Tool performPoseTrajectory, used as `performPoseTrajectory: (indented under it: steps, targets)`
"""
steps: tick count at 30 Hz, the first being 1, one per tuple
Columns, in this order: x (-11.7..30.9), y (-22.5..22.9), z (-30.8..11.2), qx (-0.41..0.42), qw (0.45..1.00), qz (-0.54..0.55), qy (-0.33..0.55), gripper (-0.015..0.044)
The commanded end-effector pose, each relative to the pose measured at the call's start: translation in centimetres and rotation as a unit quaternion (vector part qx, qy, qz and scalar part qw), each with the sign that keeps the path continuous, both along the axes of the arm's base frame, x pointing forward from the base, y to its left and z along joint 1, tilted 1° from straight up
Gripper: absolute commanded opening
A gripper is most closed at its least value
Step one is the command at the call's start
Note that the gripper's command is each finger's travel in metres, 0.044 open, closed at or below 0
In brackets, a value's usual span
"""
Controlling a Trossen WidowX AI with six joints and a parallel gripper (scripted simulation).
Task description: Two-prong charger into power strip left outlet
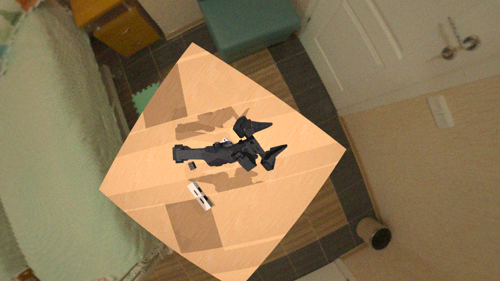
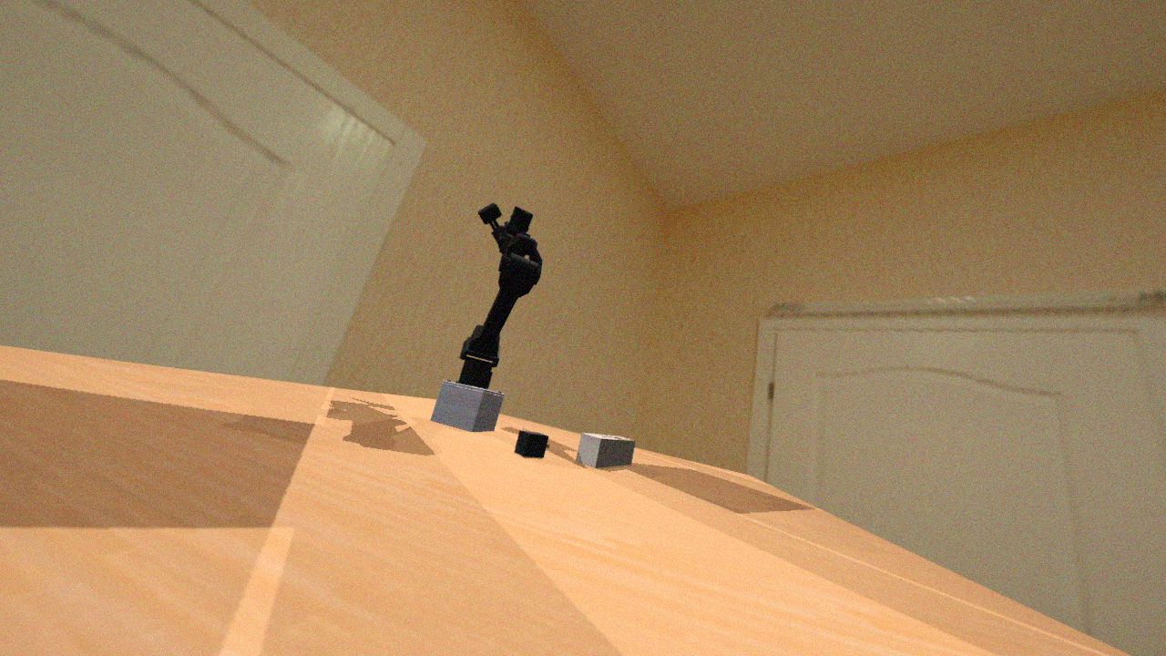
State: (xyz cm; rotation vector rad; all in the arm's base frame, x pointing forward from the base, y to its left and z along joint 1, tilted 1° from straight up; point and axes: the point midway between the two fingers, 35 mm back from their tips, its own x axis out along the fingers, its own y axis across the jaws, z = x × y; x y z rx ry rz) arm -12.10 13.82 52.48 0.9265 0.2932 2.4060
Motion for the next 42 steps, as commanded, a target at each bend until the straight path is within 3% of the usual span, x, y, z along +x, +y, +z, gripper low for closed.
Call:
performPoseTrajectory:
  steps: [1, 21, 42]
  targets:
    - [0.0, 0.1, 0.0, 0.0, 1.0, -0.002, -0.001, 0.0426]
    - [2.9, 7.1, -3.5, -0.044, 0.982, -0.166, -0.074, 0.044]
    - [9.1, 13.2, -7.9, -0.102, 0.921, -0.336, -0.17, 0.044]
